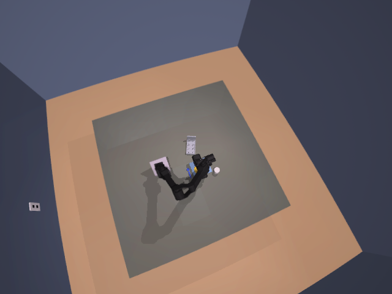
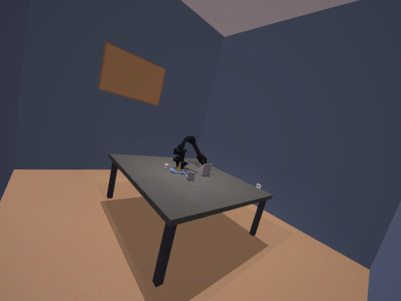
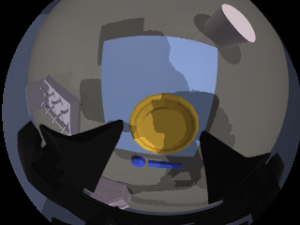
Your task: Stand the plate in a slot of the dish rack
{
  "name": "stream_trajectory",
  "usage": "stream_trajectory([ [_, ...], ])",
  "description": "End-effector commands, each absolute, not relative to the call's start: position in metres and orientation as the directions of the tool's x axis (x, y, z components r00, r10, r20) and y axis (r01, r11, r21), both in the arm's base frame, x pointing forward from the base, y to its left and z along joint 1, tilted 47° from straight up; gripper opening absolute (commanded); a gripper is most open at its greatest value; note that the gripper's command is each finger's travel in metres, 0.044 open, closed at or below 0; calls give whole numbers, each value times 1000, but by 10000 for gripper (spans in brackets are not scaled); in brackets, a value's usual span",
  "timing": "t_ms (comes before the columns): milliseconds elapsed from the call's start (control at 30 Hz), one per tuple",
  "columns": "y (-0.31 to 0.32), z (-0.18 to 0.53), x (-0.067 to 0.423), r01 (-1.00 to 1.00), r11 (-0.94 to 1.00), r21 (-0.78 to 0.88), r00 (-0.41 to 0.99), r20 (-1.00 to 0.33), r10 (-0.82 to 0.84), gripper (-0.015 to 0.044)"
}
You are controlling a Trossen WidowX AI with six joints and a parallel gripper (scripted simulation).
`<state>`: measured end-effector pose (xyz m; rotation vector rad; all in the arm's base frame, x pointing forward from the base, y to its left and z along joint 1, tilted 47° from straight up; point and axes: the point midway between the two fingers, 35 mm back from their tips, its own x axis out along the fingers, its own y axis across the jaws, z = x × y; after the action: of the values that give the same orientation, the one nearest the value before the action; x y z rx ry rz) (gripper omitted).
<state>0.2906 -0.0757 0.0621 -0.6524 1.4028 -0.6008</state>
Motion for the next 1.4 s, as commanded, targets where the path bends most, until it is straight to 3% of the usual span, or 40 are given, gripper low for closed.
stream_trajectory([
  [0, -80, 58, 290, -6, 684, -730, 78, -682, -727, 400],
  [567, -89, 51, 290, -7, 682, -732, 78, -680, -729, 400],
  [900, -89, 51, 290, -7, 682, -732, 78, -680, -729, 333],
  [1300, -50, 79, 297, -25, 694, -719, 91, -693, -715, 18],
  [1367, -43, 85, 298, -28, 696, -718, 92, -695, -713, 0],
])
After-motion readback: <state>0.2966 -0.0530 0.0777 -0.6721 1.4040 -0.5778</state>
